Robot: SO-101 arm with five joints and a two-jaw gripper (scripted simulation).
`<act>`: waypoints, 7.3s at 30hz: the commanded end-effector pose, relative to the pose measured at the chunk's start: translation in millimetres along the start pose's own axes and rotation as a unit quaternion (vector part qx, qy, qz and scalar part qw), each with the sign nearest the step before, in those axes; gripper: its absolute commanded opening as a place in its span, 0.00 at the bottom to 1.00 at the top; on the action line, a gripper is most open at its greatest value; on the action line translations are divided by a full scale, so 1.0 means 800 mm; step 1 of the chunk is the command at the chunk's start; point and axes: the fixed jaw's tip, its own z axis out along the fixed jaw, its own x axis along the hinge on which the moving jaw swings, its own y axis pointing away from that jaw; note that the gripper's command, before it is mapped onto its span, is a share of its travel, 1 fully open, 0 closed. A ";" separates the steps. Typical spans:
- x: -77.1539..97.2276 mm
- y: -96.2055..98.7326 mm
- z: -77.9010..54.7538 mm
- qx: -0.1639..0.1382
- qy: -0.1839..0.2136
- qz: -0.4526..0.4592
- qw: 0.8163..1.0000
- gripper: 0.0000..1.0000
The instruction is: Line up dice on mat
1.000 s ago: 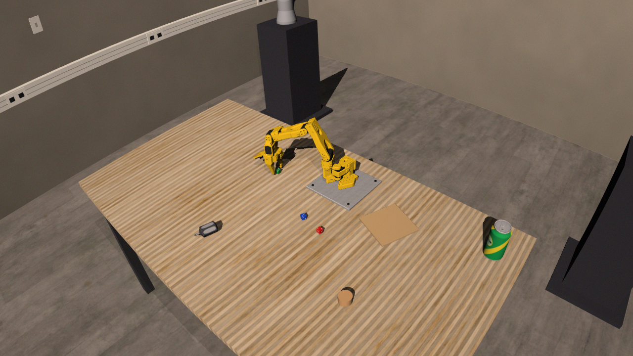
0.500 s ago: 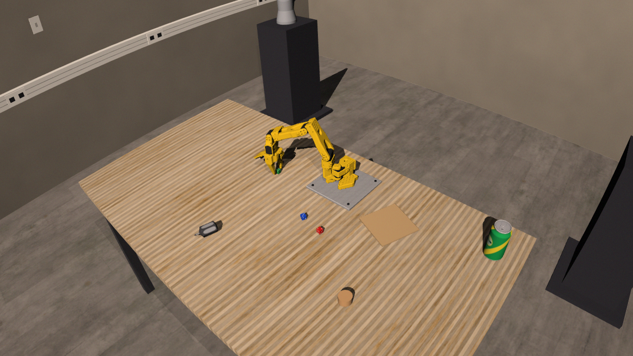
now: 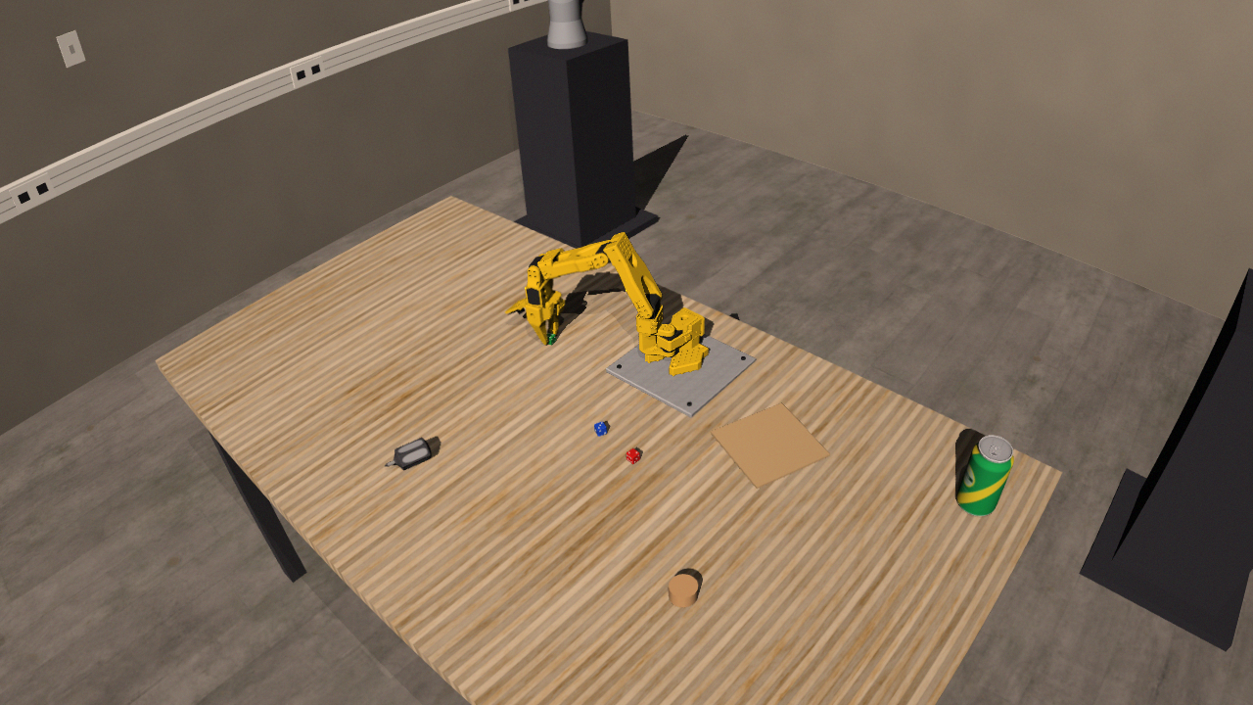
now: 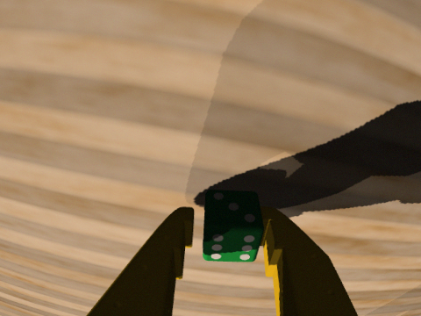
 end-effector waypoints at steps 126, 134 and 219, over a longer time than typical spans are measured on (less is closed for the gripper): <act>0.127 0.193 -0.046 0.013 0.007 -0.389 0.921 0.00; 0.140 0.202 -0.045 0.013 0.007 -0.413 0.911 0.00; 0.471 0.209 -0.040 -0.016 -0.016 -0.817 0.576 0.00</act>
